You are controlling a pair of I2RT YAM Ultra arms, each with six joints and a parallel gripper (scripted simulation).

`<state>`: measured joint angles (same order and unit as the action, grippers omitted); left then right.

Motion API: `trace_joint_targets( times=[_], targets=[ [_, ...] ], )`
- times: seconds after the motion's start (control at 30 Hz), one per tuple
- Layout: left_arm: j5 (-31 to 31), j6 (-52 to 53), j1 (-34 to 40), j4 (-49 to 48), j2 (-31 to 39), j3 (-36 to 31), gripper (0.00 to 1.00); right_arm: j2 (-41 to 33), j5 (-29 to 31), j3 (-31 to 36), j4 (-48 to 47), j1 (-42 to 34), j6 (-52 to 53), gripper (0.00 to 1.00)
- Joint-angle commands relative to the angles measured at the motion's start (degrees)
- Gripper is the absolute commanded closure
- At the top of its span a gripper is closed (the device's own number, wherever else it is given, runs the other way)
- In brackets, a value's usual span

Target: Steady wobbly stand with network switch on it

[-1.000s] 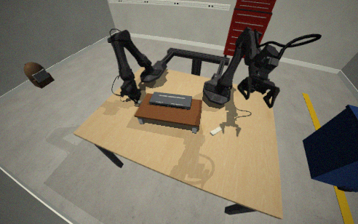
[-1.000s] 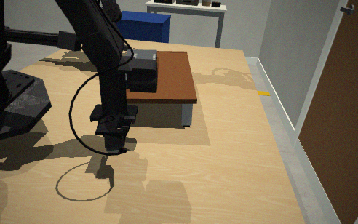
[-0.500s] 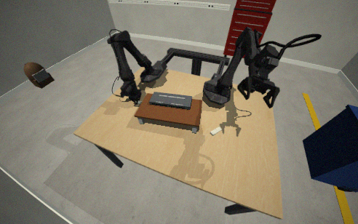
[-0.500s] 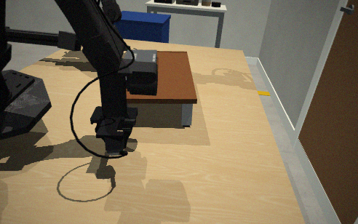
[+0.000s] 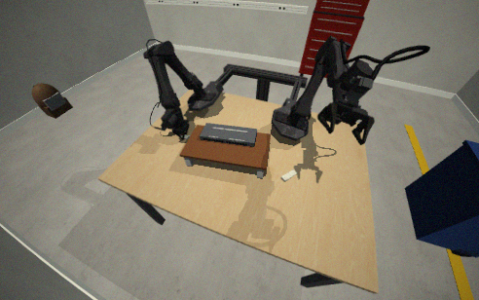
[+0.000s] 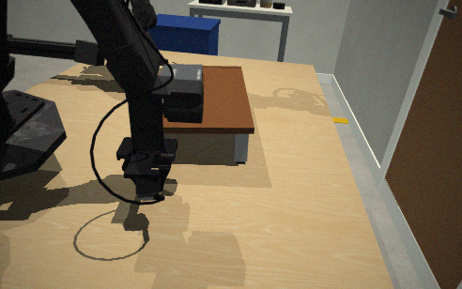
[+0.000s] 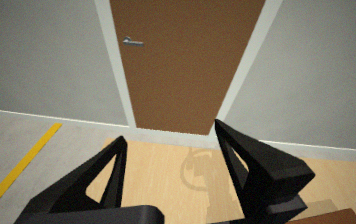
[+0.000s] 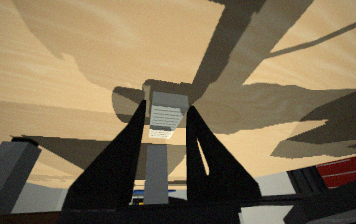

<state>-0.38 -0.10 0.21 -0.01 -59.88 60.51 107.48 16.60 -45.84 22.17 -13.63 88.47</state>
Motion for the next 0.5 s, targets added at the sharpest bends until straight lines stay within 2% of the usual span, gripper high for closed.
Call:
trace_joint_targets(
  times=[0.0, 0.2, 0.23, 0.4, 0.47],
  targets=[
    [0.77, 0.38, 0.93, -0.36, 1.92, 1.82, 0.0, -2.75, 0.74, -1.89, 2.5, -1.01, 0.73, 0.58],
    [0.77, 0.38, 0.93, -0.36, 1.92, 1.82, 0.0, -2.03, 0.8, -1.17, 3.05, -1.19, 0.84, 0.58],
    [0.77, 0.38, 0.93, -0.36, 1.92, 1.82, 0.0, -5.0, 0.89, -2.27, 6.83, -1.64, 1.74, 0.58],
    [0.77, 0.38, 0.93, -0.36, 1.92, 1.82, 0.0, -7.85, 1.03, -3.99, 13.09, -2.81, 3.11, 0.58],
    [0.77, 0.38, 0.93, -0.36, 1.92, 1.82, 0.0, -7.78, 0.96, -4.08, 10.46, -2.87, 2.68, 0.58]
  ],
)
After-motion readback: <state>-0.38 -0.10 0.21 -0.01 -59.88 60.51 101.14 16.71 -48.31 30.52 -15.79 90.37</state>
